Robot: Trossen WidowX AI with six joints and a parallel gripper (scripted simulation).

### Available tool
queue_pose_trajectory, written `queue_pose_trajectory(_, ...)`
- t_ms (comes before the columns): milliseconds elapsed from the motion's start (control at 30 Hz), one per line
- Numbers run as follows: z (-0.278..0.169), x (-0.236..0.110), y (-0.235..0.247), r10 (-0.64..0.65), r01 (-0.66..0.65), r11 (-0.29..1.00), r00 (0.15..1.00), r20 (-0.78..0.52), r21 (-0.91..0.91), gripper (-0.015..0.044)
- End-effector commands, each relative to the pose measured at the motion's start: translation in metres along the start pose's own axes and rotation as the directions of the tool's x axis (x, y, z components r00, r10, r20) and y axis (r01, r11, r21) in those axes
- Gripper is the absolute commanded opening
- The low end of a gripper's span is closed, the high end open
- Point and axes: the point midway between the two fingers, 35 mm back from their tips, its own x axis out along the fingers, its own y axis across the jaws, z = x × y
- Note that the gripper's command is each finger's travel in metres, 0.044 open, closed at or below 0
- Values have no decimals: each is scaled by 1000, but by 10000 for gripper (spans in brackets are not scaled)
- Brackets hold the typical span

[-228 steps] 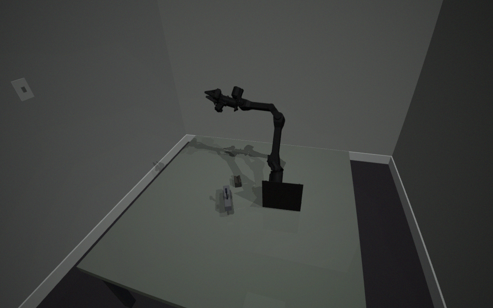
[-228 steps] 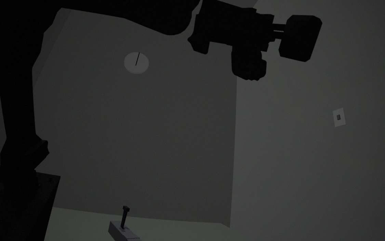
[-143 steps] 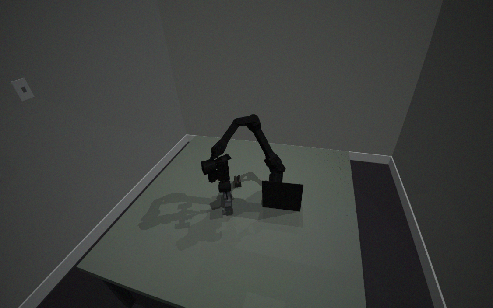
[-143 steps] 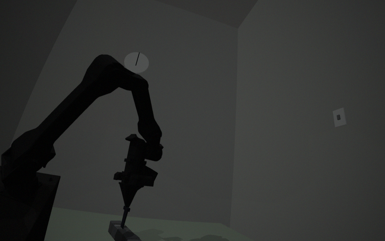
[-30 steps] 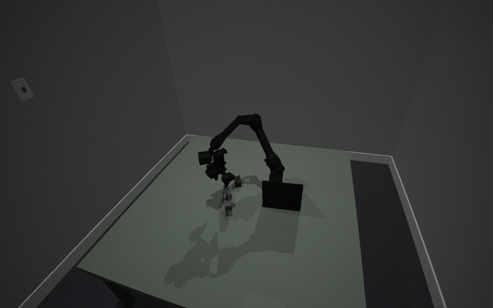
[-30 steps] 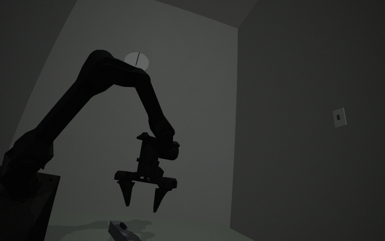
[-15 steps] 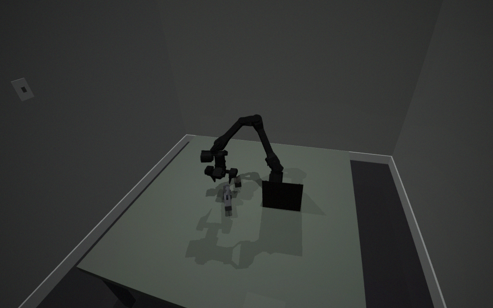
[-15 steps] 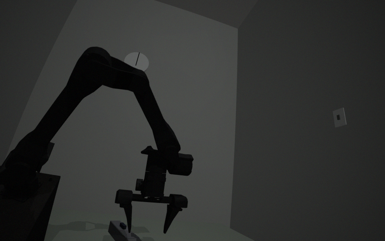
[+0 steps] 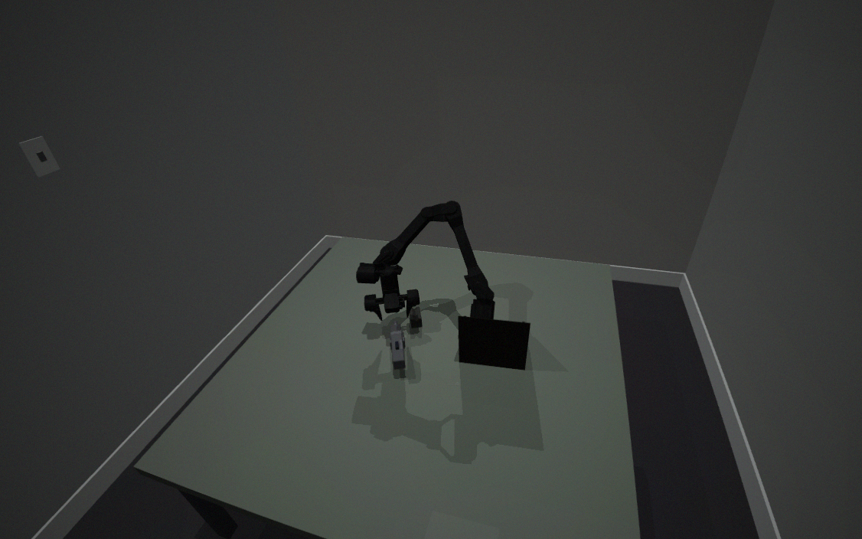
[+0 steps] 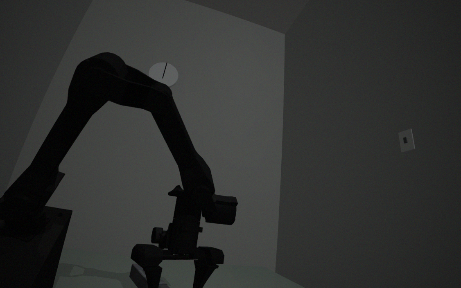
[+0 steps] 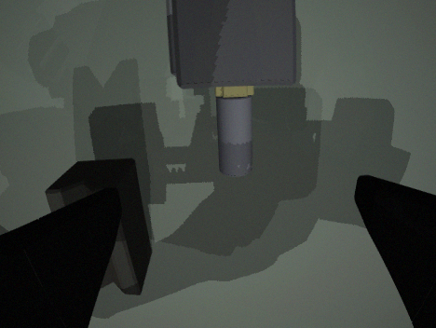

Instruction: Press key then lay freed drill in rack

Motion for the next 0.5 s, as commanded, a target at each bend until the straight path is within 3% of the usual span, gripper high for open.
queue_pose_trajectory(0,-1,1,1,2,-2,1000,1000,-4,-6,440)
queue_pose_trajectory(467,3,16,0,2,-2,1000,1000,-3,-6,440)
